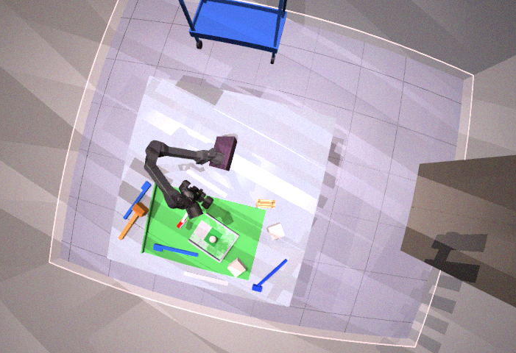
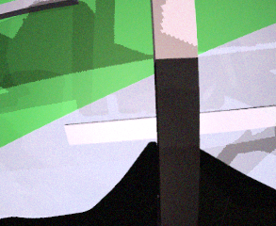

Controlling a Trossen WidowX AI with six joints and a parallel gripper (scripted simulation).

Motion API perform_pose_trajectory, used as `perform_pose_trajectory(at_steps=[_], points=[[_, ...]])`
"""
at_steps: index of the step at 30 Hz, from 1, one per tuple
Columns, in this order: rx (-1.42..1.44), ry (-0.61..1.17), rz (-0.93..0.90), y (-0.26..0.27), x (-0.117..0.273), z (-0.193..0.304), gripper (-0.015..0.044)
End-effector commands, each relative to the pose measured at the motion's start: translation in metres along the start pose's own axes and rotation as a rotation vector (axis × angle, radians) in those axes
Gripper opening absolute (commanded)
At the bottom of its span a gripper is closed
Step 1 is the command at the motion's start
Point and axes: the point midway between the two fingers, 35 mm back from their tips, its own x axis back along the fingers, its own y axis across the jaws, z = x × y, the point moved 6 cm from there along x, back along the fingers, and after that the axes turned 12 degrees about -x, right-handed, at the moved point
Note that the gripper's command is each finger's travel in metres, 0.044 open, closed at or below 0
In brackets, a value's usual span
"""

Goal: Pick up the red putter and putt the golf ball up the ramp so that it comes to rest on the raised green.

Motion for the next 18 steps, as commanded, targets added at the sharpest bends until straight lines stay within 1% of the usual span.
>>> perform_pose_trajectory(at_steps=[1, 3, 18], points=[[-0.003, -0.002, -0.002, -0.0002, 0.0145, 0.0006, 0.0], [0.0, -0.003, -0.002, 0.0001, 0.0071, 0.0002, 0.0], [0.0, -0.003, -0.002, 0.0001, 0.0071, 0.0002, 0.0]])
